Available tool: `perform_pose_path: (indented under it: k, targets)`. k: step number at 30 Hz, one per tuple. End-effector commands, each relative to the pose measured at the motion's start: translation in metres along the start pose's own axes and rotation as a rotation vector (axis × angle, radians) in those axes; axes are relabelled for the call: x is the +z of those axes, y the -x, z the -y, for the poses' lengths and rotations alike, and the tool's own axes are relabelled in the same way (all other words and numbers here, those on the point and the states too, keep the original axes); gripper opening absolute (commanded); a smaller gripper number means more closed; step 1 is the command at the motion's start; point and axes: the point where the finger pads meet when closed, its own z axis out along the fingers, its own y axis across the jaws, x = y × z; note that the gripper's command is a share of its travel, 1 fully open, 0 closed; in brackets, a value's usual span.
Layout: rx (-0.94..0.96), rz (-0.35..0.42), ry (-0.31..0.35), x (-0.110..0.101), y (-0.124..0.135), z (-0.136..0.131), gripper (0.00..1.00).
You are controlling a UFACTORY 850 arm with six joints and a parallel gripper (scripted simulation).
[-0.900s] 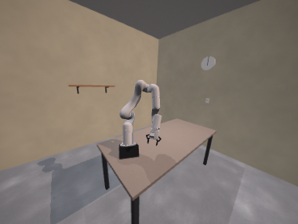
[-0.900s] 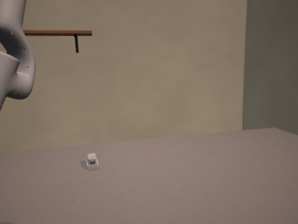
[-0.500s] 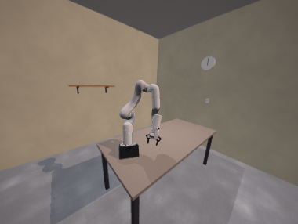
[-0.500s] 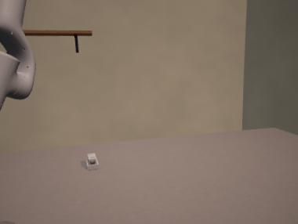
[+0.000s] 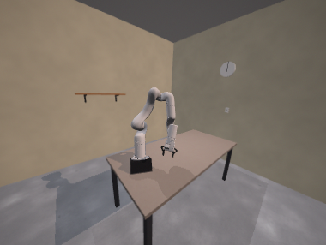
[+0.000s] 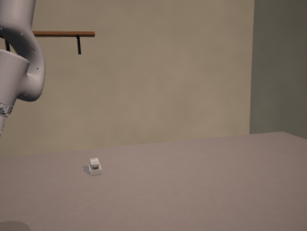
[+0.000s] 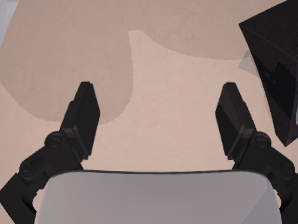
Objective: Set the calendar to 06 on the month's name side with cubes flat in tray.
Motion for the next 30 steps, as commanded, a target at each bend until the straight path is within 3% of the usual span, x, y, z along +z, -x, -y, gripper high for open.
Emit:
perform_pose_path:
  k: [1,4,7,9,11,12,14,15,16,17,19,20,21,22,24,25,26,27,30]
  targets:
    - [0.066,0.016,-0.012,-0.017,0.032,0.007,1.0]
    - [0.127,0.036,-0.024,-0.033,0.065,0.011,1.0]
    - [0.127,0.036,-0.024,-0.033,0.065,0.011,1.0]
    - [0.193,0.07,-0.035,-0.05,0.105,0.011,1.0]
    - [0.193,0.07,-0.035,-0.05,0.105,0.011,1.0]
    - [0.227,0.092,-0.04,-0.059,0.128,0.009,1.0]
    - [0.227,0.092,-0.04,-0.059,0.128,0.009,1.0]
    - [0.26,0.117,-0.042,-0.069,0.152,0.007,1.0]
    - [0.26,0.117,-0.042,-0.069,0.152,0.007,1.0]
    - [0.293,0.145,-0.042,-0.079,0.176,0.002,1.0]
    - [0.293,0.145,-0.042,-0.079,0.176,0.002,1.0]
    - [0.324,0.175,-0.041,-0.088,0.201,-0.003,1.0]
    - [0.324,0.175,-0.041,-0.088,0.201,-0.003,1.0]
    - [0.353,0.206,-0.037,-0.098,0.226,-0.01,1.0]
    - [0.353,0.206,-0.037,-0.098,0.226,-0.01,1.0]
    - [0.38,0.238,-0.03,-0.107,0.25,-0.017,1.0]
    - [0.38,0.238,-0.03,-0.107,0.25,-0.017,1.0]
    - [0.404,0.27,-0.022,-0.116,0.273,-0.026,1.0]
    - [0.426,0.301,-0.012,-0.124,0.294,-0.035,1.0]
